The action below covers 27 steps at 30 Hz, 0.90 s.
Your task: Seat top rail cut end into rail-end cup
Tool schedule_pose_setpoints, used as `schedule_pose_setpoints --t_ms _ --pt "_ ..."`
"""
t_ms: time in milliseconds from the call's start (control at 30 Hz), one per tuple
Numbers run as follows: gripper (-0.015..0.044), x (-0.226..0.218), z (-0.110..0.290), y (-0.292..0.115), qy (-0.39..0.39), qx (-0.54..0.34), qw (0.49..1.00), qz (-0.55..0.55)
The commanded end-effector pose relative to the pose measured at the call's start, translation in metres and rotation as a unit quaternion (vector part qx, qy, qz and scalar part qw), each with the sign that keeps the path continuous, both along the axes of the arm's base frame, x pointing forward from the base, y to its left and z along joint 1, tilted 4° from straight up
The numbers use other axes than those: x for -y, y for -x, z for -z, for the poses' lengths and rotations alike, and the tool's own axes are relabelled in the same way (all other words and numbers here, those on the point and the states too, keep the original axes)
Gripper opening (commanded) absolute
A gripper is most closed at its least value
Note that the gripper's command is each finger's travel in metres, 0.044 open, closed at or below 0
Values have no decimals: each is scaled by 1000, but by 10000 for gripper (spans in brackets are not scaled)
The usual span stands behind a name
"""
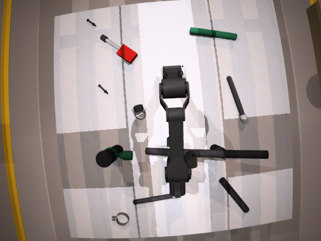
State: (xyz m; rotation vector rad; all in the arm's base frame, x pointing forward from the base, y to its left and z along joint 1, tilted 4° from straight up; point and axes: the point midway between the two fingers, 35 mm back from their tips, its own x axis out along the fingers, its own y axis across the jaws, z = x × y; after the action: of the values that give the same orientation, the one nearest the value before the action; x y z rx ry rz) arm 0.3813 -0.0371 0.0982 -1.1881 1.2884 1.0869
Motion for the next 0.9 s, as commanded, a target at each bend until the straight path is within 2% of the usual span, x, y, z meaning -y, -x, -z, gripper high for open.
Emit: schedule_pose_setpoints --t_ms 0,867 --pt "440 0 8 0 -2 -2 1000 -3" --pt "440 2 50 1 -2 -2 1000 -3"
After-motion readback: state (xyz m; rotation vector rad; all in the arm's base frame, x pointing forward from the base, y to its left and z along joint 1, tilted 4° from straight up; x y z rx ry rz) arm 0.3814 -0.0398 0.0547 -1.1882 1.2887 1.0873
